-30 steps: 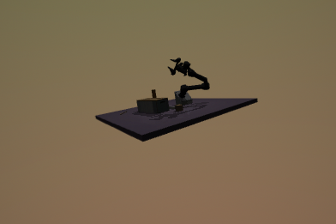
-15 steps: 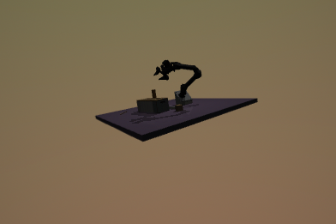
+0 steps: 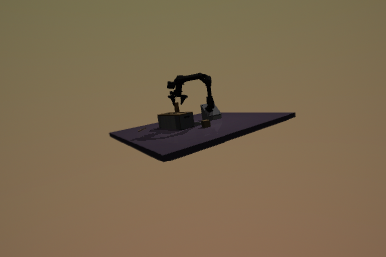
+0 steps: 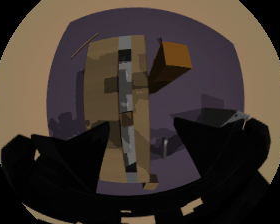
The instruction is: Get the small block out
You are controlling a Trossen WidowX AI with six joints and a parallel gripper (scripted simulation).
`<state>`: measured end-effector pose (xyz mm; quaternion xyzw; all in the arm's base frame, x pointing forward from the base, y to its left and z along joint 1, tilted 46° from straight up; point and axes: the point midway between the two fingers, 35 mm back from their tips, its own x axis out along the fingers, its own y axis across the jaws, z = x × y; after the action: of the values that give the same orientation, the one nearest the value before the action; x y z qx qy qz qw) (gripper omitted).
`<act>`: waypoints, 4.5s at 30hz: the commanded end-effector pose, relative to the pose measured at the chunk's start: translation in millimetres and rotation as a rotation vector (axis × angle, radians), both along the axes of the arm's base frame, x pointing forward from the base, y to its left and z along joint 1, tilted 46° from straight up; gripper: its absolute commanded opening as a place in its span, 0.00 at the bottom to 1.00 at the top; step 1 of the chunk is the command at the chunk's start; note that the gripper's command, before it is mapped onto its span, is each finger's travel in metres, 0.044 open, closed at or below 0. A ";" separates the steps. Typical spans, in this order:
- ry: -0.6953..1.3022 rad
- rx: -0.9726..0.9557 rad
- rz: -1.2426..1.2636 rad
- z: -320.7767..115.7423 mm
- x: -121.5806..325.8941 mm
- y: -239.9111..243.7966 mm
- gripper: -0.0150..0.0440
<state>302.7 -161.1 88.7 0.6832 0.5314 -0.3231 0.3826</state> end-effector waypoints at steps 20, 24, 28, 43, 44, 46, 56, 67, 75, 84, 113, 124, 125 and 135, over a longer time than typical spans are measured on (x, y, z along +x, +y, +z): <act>0.015 0.238 0.080 -36.0 16.9 5.5 0.93; 0.016 0.237 0.080 -39.9 17.7 0.6 0.93; 0.016 0.237 0.080 -43.9 18.3 -4.3 0.93; 0.015 0.235 0.080 -59.8 19.8 -22.2 0.93; 0.015 0.234 0.080 -60.9 19.8 -23.4 0.93; 0.015 0.234 0.080 -63.1 19.9 -25.8 0.93; 0.015 0.233 0.080 -74.3 19.7 -37.3 0.93; 0.015 0.233 0.080 -87.2 18.7 -49.7 0.93; 0.015 0.232 0.080 -96.9 17.5 -58.4 0.93; 0.015 0.235 0.074 -93.2 17.6 -55.6 0.93; -1.406 -0.224 1.679 -64.1 -1.8 -17.4 0.93; -1.854 -0.474 2.075 -55.3 -7.3 -6.7 0.93; -1.895 -0.501 2.109 -54.5 -7.8 -5.8 0.93; -2.094 -0.649 2.275 -51.2 -9.8 -1.9 0.93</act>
<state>299.4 -175.3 27.3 -0.0991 0.3173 0.5629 0.7567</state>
